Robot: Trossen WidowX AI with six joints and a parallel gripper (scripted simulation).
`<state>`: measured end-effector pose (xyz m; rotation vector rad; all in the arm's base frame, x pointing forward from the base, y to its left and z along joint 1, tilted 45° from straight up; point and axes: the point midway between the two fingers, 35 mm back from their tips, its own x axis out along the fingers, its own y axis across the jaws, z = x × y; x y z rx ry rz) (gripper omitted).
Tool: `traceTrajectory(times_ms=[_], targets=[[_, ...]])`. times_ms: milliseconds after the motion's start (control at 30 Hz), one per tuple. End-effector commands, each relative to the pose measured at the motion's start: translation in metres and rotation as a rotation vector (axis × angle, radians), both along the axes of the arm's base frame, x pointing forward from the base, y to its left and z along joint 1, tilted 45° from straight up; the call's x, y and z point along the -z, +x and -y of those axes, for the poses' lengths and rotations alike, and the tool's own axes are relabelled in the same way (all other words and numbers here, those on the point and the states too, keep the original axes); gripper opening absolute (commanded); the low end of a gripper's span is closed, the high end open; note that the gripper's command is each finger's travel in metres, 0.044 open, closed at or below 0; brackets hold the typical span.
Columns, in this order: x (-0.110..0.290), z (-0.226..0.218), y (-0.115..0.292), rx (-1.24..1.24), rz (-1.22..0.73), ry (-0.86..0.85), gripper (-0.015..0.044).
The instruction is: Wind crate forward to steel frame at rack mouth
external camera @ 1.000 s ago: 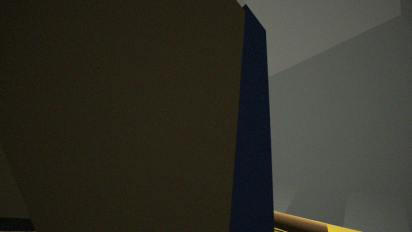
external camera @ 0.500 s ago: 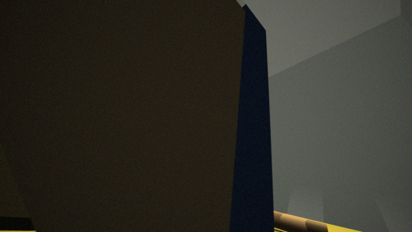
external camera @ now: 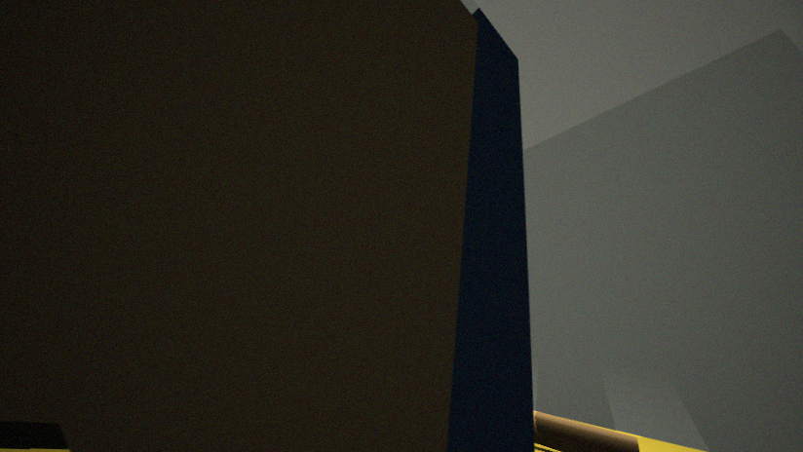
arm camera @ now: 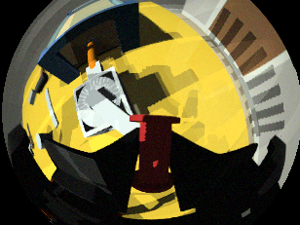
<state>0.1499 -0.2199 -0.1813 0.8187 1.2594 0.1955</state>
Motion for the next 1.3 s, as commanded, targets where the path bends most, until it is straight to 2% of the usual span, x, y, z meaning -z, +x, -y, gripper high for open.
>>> traceTrajectory(times_ms=[0, 1267], targets=[[0.008, 0.004, 0.009, -0.006, 0.016, -0.011, 0.0], [0.023, 0.018, 0.048, -0.006, 0.019, -0.012, 0.0]])
